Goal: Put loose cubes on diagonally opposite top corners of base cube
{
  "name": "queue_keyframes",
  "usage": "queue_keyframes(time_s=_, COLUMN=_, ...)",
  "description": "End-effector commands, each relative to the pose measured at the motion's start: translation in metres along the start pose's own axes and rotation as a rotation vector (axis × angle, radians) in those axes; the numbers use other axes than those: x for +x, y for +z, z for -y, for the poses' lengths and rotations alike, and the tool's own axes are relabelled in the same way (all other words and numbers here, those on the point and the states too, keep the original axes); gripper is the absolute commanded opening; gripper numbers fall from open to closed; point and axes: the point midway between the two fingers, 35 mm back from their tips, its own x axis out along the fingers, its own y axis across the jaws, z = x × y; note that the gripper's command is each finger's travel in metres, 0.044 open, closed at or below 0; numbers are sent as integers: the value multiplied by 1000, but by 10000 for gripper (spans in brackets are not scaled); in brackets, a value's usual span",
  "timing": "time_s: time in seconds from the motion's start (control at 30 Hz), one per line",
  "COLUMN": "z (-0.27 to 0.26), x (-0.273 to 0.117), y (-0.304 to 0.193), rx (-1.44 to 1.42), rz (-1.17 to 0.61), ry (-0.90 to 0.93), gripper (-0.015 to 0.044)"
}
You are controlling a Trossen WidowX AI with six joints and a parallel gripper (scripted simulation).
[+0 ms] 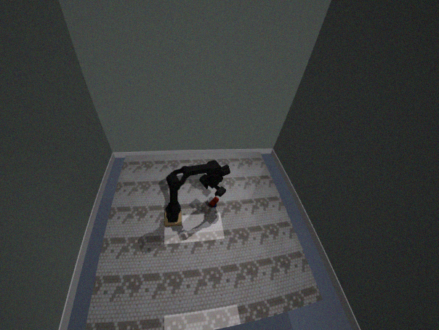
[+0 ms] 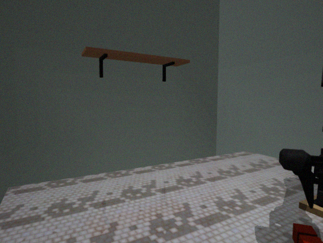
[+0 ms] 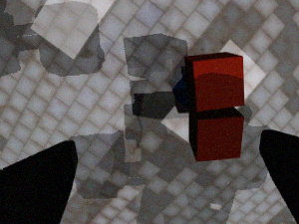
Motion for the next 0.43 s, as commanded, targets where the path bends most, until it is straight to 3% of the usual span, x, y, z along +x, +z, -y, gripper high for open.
queue_keyframes(time_s=0.0, z=-60, x=-2, y=25, rx=-10, rz=2, ry=7, gripper=400)
queue_keyframes(time_s=0.1, z=-82, x=-3, y=31, rx=-10, rz=2, ry=9, gripper=400)
queue_keyframes(time_s=0.4, z=-82, x=-3, y=31, rx=-10, rz=2, ry=9, gripper=400)
